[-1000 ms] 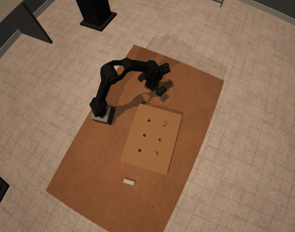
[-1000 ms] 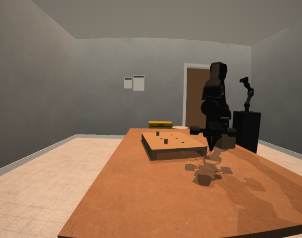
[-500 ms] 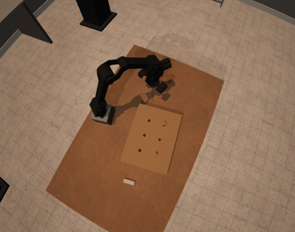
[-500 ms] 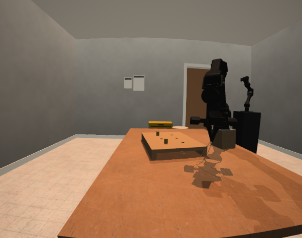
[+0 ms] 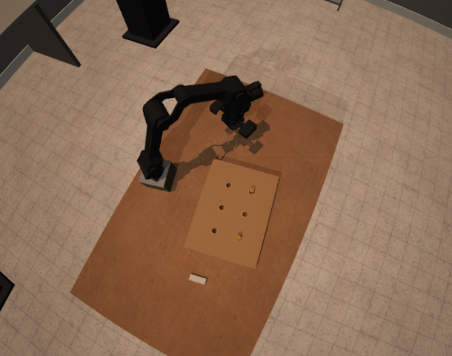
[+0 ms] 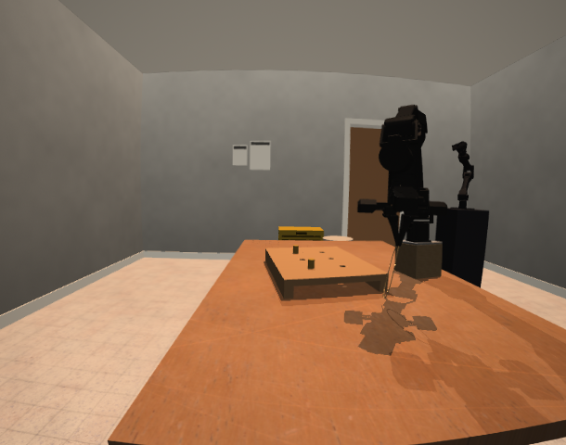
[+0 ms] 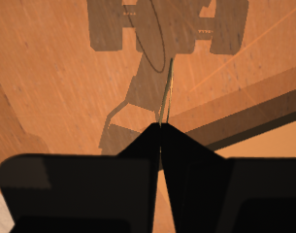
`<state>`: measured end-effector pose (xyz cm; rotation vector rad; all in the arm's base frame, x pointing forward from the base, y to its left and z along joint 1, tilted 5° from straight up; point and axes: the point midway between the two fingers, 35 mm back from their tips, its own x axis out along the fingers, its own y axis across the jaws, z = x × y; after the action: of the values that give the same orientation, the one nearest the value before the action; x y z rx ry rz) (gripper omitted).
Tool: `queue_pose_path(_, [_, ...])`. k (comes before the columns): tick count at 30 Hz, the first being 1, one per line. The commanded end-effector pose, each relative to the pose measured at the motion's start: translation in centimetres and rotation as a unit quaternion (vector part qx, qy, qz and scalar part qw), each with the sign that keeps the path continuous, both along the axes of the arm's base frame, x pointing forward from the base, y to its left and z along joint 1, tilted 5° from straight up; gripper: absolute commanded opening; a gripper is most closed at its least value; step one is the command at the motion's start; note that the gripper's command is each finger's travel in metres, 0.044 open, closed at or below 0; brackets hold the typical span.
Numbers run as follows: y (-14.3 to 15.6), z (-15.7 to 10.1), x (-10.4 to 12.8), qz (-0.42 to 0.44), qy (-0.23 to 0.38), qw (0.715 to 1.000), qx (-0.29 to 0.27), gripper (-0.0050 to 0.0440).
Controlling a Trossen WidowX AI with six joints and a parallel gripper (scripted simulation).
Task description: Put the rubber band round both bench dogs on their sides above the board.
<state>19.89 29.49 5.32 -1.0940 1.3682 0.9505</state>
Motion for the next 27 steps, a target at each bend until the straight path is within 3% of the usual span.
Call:
queue_pose_path(1, [0.5, 3.0, 0.1, 0.000, -0.013, 1.000, 0.022, -0.0050])
queue_pose_path(19, [-0.2, 8.1, -0.8, 0.000, -0.017, 0.999, 0.029, -0.0050])
queue_pose_path(27, [-0.9, 6.4, 0.6, -0.026, -0.009, 1.000, 0.013, -0.0050])
